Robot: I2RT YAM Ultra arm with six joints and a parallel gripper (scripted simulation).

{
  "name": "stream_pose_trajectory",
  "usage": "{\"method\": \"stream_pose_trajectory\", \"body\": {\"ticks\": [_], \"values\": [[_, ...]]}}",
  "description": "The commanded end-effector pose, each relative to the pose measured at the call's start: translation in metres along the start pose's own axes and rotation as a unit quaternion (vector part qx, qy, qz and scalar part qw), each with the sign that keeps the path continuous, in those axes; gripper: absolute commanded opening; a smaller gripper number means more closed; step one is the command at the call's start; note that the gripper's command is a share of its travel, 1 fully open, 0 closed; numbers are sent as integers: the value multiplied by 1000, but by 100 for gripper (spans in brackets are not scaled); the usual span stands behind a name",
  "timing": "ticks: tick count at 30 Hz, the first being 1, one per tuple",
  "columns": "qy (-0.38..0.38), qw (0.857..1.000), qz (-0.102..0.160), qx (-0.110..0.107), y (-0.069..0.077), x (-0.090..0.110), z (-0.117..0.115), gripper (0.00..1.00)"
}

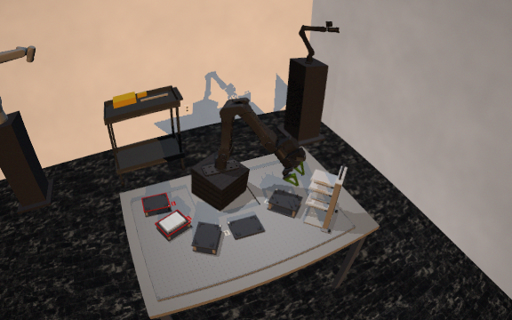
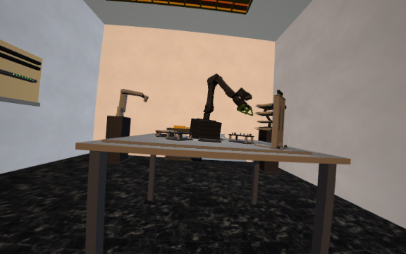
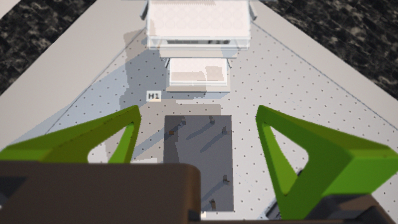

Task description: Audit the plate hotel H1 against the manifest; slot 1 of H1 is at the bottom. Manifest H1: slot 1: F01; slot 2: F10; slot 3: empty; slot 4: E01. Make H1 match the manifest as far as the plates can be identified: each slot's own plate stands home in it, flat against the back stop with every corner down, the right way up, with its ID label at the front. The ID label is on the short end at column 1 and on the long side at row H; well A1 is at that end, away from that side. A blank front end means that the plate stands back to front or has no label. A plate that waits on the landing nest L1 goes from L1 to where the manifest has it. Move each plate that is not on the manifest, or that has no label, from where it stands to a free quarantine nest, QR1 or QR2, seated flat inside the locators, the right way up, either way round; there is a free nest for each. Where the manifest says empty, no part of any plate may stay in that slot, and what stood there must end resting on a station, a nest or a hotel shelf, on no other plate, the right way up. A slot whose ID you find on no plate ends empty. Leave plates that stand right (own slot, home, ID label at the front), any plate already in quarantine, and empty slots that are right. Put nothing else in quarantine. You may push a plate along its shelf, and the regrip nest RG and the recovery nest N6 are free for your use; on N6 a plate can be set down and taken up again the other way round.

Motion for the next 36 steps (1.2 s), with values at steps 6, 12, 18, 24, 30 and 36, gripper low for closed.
{"method": "stream_pose_trajectory", "body": {"ticks": [6, 12, 18, 24, 30, 36], "values": [[-3, 1000, -17, -3, 2, -9, 1, 100], [-3, 1000, -17, -3, 7, -4, 1, 100], [-3, 1000, -17, -3, 14, 3, 0, 100], [-3, 1000, -17, -3, 18, 8, 0, 100], [-3, 1000, -17, -3, 23, 13, -1, 100], [-3, 1000, -17, -3, 18, 17, -1, 100]]}}
Point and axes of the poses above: the point where the finger pads meet when closed, its own y axis back along the fingers, its own z axis across the jaws, x = y × z, the point moved 7 cm from there along y, back along the fingers, and after that the axes turned 5 degrees about -y, right-handed, at the moved point
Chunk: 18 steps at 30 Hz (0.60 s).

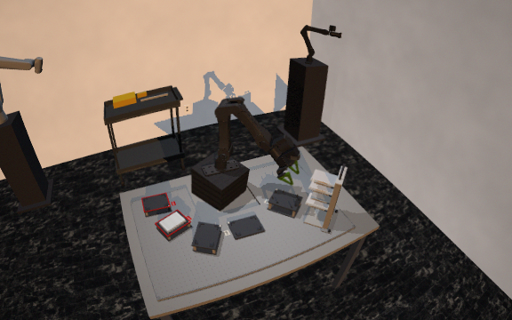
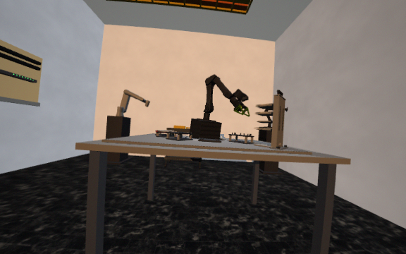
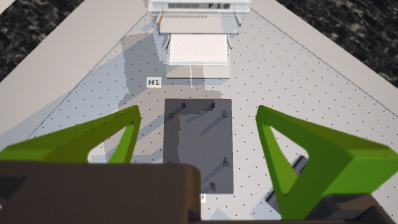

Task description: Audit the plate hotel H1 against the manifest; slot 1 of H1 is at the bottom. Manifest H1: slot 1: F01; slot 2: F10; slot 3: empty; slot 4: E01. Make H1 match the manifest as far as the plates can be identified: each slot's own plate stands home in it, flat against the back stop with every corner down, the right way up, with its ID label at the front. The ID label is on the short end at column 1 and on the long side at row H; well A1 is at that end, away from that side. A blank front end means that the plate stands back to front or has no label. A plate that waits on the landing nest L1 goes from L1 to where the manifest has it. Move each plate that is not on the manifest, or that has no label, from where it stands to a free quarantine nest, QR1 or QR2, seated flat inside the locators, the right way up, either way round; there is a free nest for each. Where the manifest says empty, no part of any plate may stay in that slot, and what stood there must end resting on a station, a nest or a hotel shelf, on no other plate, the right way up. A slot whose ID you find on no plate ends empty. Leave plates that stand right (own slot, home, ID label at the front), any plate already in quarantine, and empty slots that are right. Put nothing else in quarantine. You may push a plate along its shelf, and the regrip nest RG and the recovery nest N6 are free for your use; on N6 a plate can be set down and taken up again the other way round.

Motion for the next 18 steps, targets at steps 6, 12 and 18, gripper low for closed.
{"method": "stream_pose_trajectory", "body": {"ticks": [6, 12, 18], "values": [[-4, 1000, -17, -3, -4, -2, 1, 100], [-4, 1000, -17, -3, -12, 5, 0, 100], [-4, 1000, -17, -3, -19, 12, -1, 100]]}}
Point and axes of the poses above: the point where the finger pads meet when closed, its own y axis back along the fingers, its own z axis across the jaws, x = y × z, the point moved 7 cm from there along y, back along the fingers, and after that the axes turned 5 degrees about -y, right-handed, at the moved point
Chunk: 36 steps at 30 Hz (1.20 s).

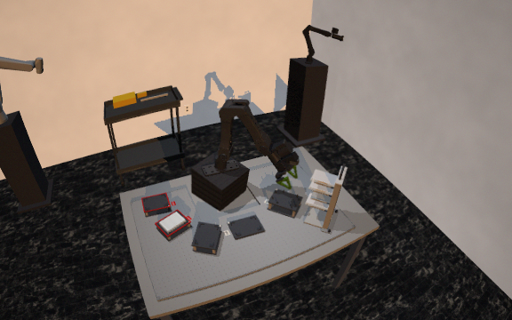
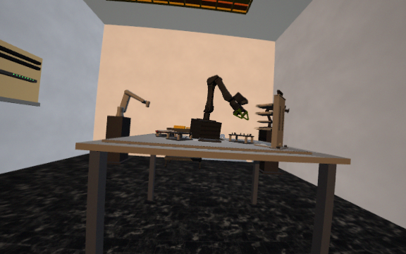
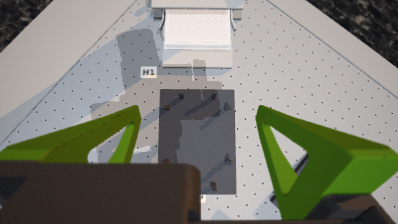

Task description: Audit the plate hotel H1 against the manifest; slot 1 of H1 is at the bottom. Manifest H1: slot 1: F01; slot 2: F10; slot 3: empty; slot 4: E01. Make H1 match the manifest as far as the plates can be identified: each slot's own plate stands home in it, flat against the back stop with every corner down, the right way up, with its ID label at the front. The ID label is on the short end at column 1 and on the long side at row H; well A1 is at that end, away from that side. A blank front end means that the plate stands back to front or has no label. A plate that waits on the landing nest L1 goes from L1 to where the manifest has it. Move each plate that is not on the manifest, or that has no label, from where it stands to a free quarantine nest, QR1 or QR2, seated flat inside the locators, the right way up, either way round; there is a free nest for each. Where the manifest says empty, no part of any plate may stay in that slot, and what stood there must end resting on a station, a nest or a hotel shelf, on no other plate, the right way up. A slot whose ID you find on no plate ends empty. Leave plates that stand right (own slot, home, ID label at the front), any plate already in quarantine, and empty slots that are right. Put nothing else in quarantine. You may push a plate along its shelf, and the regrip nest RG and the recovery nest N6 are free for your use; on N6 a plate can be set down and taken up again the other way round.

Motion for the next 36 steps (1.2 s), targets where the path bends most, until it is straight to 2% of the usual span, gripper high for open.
{"method": "stream_pose_trajectory", "body": {"ticks": [1, 14, 23, 36], "values": [[-5, 1000, -30, -6, -1, -10, 2, 100], [-5, 1000, -30, -6, -15, 2, 1, 100], [-5, 1000, -30, -6, -15, 2, 1, 100], [-5, 1000, -30, -6, -29, -14, 2, 100]]}}
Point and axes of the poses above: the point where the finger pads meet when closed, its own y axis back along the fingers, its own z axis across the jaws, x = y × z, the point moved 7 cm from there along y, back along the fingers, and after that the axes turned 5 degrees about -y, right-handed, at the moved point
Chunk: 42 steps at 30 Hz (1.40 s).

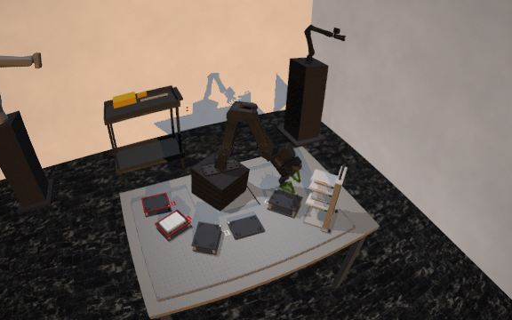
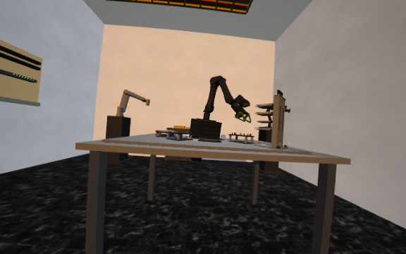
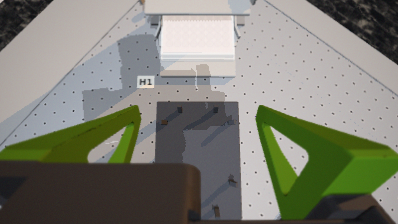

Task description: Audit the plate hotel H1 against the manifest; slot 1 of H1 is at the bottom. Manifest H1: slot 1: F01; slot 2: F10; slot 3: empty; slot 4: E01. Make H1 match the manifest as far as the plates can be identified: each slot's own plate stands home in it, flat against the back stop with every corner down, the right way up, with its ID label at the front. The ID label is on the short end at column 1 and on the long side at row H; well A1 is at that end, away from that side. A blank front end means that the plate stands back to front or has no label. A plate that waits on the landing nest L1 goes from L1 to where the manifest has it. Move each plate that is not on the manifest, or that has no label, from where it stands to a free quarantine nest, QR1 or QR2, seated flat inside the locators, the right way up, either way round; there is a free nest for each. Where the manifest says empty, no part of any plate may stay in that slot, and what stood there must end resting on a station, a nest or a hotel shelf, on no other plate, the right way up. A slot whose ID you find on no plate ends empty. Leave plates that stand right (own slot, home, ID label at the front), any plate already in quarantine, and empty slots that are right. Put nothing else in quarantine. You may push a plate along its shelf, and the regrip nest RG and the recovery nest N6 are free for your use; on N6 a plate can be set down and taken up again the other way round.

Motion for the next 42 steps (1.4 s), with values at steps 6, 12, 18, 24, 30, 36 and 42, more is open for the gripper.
{"method": "stream_pose_trajectory", "body": {"ticks": [6, 12, 18, 24, 30, 36, 42], "values": [[-1, 1000, -19, -4, -4, -19, 3, 100], [-1, 1000, -19, -4, -5, -20, 3, 100], [-1, 1000, -19, -4, -5, -20, 3, 100], [-1, 1000, -19, -4, -5, -20, 3, 100], [-1, 1000, -19, -4, -5, -20, 3, 100], [-1, 1000, -19, -4, -5, -20, 3, 100], [-1, 1000, -19, -4, -5, -20, 3, 100]]}}
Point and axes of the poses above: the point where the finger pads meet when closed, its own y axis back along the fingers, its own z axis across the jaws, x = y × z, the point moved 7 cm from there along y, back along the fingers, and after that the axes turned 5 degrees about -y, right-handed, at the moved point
